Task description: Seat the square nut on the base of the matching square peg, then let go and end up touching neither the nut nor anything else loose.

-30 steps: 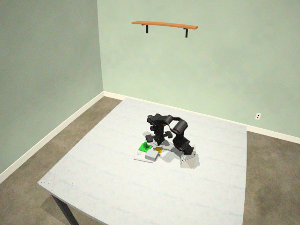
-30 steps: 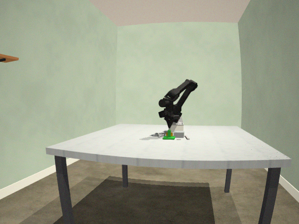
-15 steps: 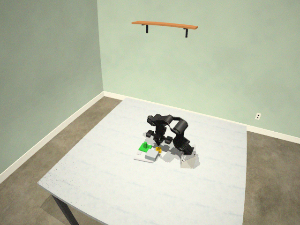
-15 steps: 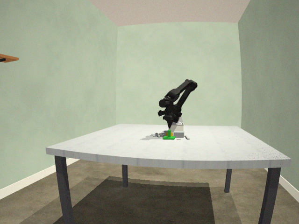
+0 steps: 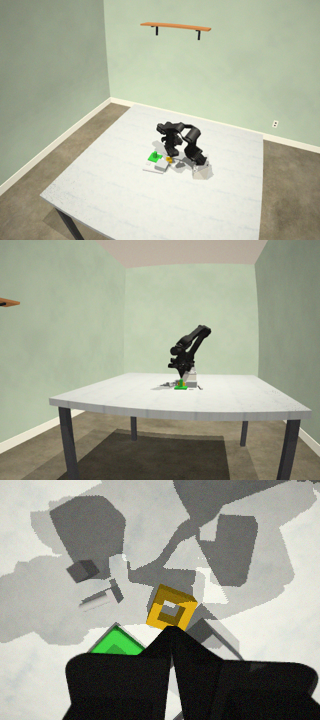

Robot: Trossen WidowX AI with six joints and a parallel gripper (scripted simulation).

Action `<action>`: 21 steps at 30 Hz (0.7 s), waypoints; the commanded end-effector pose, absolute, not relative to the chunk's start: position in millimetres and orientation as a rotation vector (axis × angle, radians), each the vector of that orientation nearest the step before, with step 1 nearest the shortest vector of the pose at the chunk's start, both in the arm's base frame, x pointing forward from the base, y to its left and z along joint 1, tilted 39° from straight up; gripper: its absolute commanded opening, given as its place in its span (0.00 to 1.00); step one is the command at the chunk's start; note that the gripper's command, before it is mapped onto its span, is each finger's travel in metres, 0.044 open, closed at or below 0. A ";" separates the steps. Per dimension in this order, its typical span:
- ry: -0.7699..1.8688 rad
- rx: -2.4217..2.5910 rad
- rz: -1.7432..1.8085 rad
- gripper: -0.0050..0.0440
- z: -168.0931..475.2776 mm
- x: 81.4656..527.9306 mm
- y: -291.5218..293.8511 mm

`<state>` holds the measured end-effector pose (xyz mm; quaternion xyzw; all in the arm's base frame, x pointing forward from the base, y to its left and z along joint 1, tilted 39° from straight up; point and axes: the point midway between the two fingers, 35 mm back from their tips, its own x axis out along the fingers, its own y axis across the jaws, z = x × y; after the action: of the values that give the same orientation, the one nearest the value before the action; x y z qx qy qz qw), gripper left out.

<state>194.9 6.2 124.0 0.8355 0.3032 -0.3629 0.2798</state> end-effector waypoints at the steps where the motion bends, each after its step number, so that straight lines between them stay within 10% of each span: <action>1: 0.734 2.425 -1.114 0.10 122.6 195.0 6.6; 21: 0.501 2.818 -1.431 0.10 118.7 197.8 8.2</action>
<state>196.7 7.7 122.1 0.8813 0.1596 -0.4441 -0.0253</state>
